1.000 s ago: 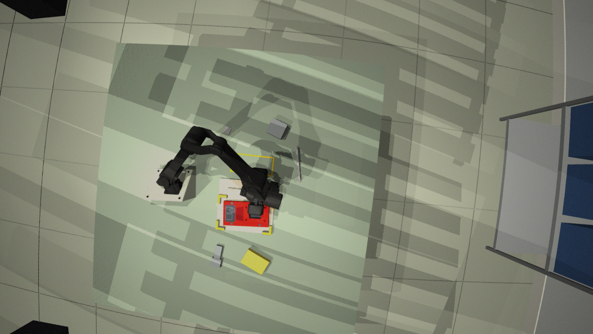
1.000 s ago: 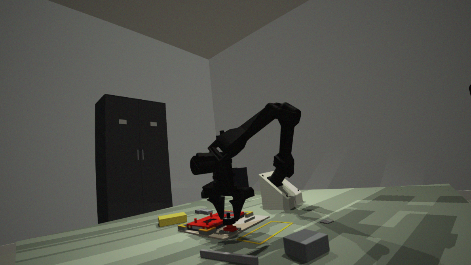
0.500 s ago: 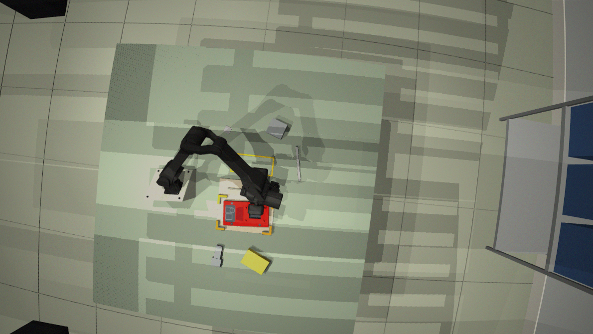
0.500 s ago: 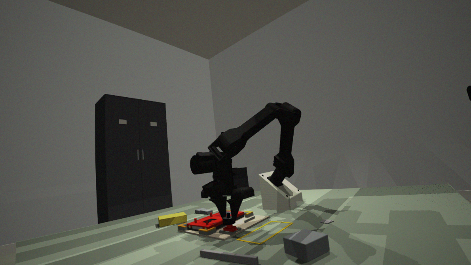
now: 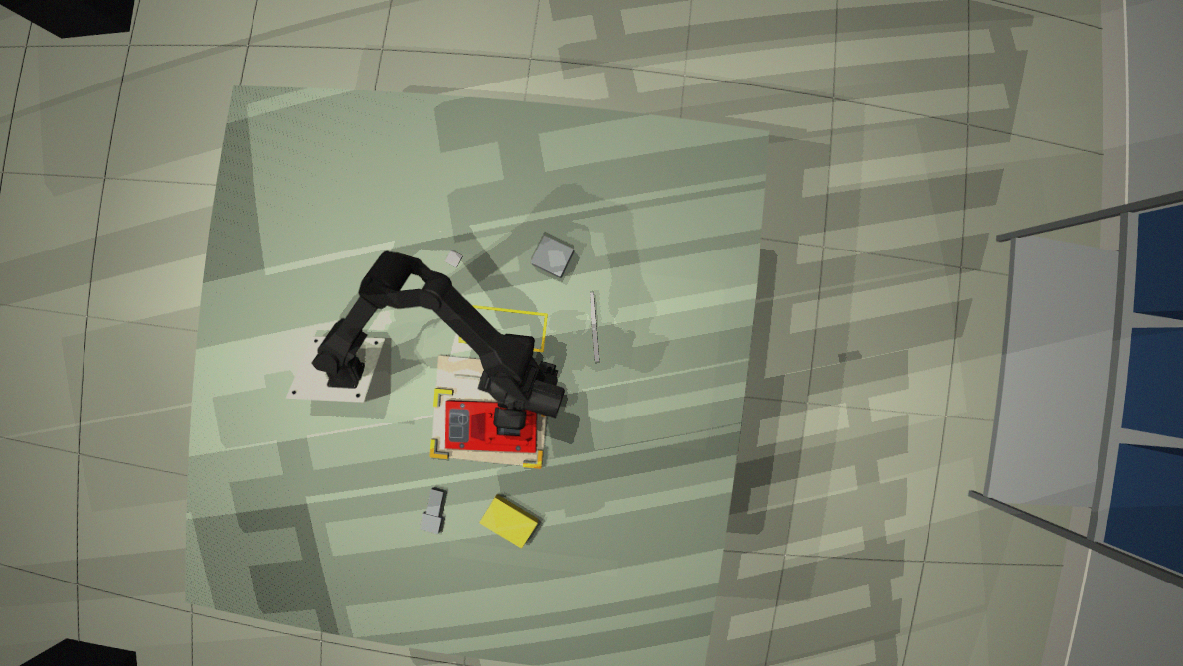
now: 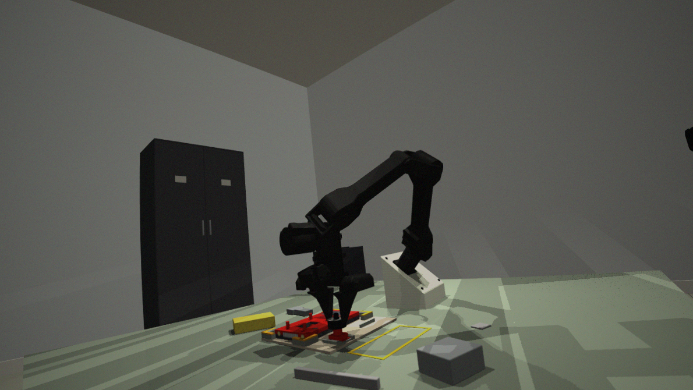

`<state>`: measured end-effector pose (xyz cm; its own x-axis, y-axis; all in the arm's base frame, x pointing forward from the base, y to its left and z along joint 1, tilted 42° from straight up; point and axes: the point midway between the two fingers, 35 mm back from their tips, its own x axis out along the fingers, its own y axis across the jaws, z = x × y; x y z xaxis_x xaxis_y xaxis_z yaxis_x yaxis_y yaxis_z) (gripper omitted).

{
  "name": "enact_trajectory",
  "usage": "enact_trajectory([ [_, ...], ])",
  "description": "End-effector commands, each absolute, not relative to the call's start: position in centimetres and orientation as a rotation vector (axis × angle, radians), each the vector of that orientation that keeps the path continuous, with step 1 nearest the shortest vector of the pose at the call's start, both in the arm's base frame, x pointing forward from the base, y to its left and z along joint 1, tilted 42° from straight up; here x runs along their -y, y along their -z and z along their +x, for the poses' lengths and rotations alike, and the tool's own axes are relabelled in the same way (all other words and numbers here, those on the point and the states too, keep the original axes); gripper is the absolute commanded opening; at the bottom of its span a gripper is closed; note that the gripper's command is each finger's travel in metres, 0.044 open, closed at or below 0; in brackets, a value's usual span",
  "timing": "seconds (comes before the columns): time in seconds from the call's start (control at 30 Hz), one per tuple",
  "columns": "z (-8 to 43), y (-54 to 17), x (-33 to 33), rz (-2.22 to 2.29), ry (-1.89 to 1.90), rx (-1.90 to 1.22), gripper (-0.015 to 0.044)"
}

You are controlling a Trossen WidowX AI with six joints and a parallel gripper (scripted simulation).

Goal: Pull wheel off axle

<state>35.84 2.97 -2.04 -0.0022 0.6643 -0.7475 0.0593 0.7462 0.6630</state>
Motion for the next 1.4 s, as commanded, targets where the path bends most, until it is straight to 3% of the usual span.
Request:
enact_trajectory([
  [0.0, 35.87, 1.92, -2.83, 0.611, -0.527, -1.516, 0.0],
  [1.37, 35.9, 0.92, -1.91, 0.613, -0.526, -1.513, 0.0],
])
